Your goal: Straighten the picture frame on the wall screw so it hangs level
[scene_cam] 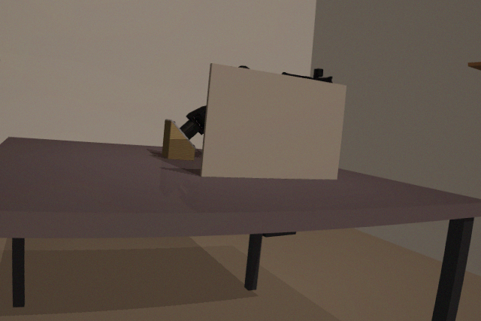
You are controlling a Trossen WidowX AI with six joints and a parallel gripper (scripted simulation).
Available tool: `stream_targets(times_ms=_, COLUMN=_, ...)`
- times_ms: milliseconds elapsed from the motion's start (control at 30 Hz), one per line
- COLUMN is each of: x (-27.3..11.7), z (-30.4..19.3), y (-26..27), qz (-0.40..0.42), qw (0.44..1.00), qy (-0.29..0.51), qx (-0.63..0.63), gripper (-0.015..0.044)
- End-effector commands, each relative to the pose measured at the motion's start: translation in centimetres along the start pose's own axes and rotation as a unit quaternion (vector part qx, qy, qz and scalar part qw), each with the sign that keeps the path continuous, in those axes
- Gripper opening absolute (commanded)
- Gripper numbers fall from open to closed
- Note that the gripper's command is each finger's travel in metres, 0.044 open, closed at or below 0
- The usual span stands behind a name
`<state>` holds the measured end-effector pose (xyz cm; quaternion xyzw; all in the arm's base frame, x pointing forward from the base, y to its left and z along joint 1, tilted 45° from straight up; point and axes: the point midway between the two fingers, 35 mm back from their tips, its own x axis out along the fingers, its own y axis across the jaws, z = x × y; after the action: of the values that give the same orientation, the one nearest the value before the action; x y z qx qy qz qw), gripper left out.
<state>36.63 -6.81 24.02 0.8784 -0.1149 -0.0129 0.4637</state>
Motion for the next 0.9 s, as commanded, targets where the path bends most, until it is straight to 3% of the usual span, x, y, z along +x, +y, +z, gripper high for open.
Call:
stream_targets(times_ms=0, x=-0.01, z=0.07, y=0.15, qz=0.007, qw=1.000, qy=-0.002, qx=0.001, gripper=0.0000)
stream_targets(times_ms=867, x=0.01, z=-0.03, y=-0.46, qz=0.001, qw=1.000, qy=0.000, qx=0.003, gripper=0.0000)
